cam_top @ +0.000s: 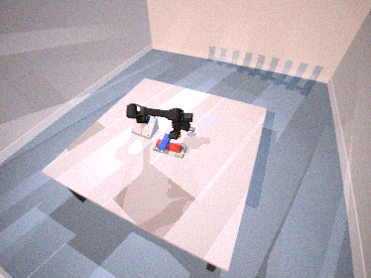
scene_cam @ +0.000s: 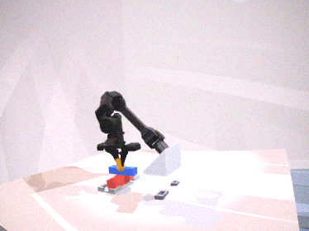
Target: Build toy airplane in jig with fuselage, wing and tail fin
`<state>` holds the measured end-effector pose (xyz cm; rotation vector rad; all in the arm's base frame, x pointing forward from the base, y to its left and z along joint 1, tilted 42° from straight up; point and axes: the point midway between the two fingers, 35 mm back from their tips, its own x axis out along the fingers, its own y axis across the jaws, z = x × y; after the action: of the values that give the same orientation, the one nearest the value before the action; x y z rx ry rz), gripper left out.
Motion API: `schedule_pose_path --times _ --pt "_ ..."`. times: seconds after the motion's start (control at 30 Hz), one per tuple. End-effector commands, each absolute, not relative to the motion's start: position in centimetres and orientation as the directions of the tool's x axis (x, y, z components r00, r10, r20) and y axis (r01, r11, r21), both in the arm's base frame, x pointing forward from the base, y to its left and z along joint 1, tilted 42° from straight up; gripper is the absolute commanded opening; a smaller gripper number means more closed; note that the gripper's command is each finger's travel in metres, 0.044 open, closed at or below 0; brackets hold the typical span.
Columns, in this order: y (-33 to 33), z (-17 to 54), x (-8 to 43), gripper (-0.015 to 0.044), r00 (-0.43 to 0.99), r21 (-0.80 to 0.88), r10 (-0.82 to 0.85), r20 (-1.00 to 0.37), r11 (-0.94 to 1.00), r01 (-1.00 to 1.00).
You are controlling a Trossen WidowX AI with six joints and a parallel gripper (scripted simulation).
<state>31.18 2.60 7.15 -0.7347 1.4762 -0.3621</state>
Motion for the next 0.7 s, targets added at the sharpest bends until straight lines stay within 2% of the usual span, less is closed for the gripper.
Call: schedule_pose_path --times 0.0,0.37,0.47,0.67 --pt "1.5 8.0 31.8 0.0000 0.103 -0.649 -0.644 -0.758 0.732 -0.208" --pt "-1.0 9.3 32.4 0.0000 0.098 -0.665 -0.661 -0.744 0.718 -0.206" --pt "-1.0 9.3 32.4 0.0065 0.098 -0.665 -0.661 -0.744 0.718 -0.206" --pt "-1.0 9.3 32.4 0.0065 0.098 -0.665 -0.661 -0.744 0.718 -0.206"
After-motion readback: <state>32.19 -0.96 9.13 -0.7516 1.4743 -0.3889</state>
